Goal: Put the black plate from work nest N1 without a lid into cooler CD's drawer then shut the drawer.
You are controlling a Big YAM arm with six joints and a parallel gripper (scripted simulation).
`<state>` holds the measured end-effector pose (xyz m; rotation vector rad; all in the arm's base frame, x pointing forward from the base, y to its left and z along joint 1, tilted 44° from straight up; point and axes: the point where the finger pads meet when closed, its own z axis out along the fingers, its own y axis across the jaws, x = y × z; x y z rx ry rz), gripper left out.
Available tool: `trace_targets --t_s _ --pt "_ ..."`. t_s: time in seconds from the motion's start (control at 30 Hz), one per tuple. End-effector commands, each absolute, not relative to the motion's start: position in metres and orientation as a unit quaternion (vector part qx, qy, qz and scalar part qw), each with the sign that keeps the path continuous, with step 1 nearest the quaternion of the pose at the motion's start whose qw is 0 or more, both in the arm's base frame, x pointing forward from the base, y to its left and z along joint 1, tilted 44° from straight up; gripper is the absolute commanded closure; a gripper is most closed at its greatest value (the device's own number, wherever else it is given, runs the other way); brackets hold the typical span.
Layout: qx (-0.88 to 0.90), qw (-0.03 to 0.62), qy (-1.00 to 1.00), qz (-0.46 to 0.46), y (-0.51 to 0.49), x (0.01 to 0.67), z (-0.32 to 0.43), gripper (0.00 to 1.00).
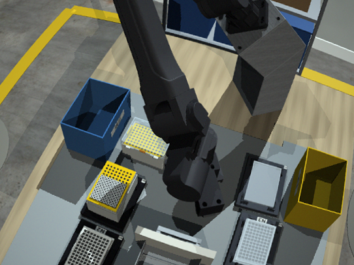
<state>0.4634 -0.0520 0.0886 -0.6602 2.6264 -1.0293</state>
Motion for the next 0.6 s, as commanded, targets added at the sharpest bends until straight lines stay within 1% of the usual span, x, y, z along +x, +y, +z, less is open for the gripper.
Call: trace_targets --t_s 0.0,0.13,0.2,0.57 --pt "-0.311 0.098 0.872 -0.366 -0.056 0.484 0.091 0.7" --pt "-0.353 0.088 0.856 -0.367 -0.045 0.49 0.086 0.7" --pt "-0.369 0.073 0.849 -0.371 -0.063 0.498 0.085 0.7" --pt "-0.52 0.004 0.766 -0.378 -0.078 0.535 0.07 0.7"
